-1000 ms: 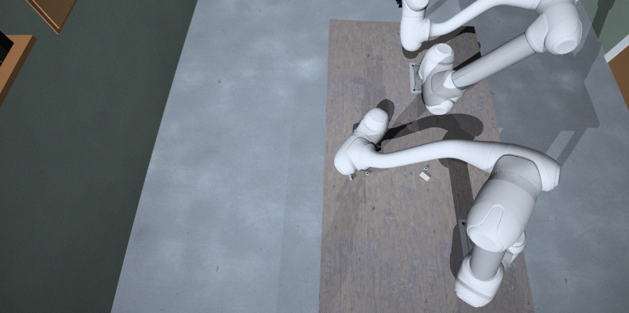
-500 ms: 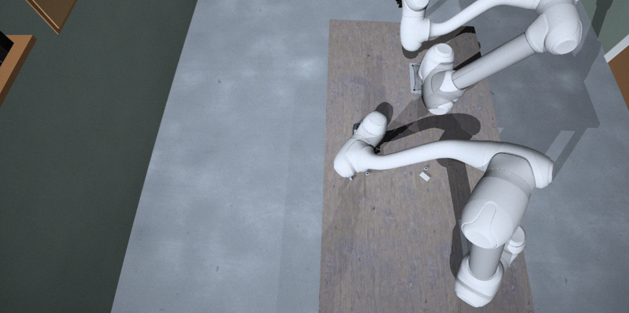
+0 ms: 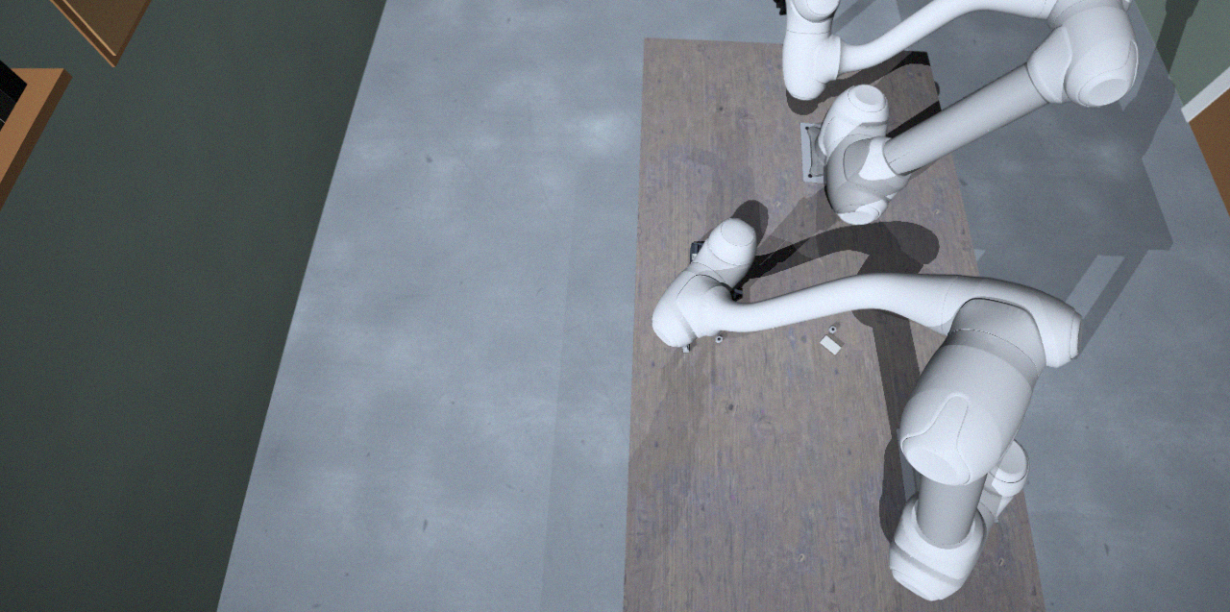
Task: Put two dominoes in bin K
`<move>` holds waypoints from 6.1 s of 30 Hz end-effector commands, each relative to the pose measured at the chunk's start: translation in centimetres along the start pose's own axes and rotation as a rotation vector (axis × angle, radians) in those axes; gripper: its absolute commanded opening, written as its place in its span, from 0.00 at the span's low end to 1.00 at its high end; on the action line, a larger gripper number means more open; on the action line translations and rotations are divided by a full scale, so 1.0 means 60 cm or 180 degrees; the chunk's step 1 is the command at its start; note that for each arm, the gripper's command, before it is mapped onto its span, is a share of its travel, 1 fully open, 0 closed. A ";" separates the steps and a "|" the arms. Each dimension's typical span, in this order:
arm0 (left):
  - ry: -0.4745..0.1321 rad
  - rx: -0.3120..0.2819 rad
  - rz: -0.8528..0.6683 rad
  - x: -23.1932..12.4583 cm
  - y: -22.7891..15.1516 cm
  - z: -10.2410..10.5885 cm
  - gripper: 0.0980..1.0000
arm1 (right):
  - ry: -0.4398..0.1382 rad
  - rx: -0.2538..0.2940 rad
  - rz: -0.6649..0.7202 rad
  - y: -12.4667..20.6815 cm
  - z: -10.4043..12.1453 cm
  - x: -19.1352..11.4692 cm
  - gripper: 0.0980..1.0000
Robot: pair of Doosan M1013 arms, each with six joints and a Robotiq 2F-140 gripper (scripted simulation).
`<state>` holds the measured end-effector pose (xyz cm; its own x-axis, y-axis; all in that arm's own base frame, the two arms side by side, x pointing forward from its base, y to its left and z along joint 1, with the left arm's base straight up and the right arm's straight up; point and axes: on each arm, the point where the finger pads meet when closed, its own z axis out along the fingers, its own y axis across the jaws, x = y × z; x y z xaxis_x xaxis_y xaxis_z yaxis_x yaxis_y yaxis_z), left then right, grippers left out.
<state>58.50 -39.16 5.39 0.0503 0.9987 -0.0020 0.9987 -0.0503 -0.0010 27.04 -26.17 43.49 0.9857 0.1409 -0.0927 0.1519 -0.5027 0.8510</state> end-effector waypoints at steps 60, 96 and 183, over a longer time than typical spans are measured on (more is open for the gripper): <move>0.0015 -0.0008 -0.0007 0.000 0.000 -0.087 0.19 | 0.0006 -0.0011 -0.0010 0.001 0.001 -0.002 1.00; 0.0014 -0.0010 -0.0008 0.002 -0.001 -0.086 0.19 | 0.0006 -0.0011 -0.0010 0.001 0.001 -0.002 1.00; 0.0007 -0.0015 -0.2827 0.081 -0.544 -0.079 0.25 | 0.0006 -0.0011 -0.0010 0.001 0.001 -0.002 1.00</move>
<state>25.72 -32.68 10.23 -0.7489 0.6627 -0.0014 0.6627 0.7489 -0.0025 27.04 -26.17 43.49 0.9857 0.1409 -0.0927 0.1519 -0.5027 0.8510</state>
